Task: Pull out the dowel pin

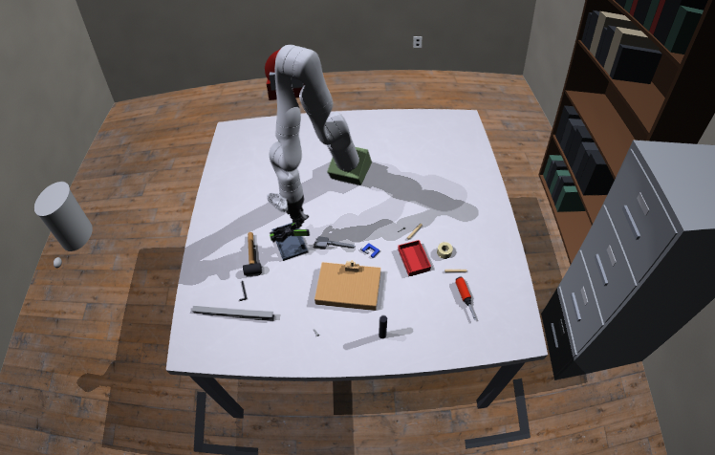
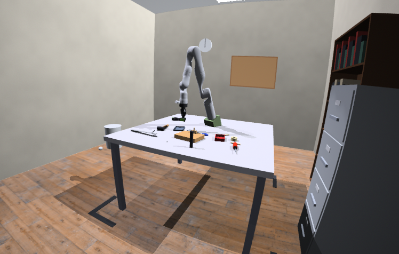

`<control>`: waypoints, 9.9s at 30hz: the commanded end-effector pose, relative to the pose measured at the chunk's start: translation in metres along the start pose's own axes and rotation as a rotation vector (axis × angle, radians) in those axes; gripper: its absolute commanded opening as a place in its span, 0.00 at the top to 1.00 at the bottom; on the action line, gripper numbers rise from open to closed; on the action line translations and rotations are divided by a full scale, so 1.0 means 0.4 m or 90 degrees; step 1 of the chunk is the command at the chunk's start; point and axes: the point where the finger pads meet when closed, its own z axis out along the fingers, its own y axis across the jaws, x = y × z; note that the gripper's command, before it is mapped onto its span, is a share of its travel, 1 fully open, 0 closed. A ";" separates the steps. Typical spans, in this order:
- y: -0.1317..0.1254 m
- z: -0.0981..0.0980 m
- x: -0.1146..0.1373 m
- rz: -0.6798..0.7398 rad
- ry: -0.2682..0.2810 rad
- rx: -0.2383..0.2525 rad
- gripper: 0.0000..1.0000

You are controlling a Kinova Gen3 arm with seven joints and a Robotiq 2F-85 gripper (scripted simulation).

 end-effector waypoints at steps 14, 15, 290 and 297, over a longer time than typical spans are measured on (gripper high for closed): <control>0.000 0.000 0.000 0.000 0.000 0.000 0.90; 0.000 0.000 0.000 0.000 0.000 0.000 0.90; -0.638 0.151 0.188 -1.674 0.000 0.000 0.90; -0.638 0.151 0.188 -1.674 0.000 0.000 0.90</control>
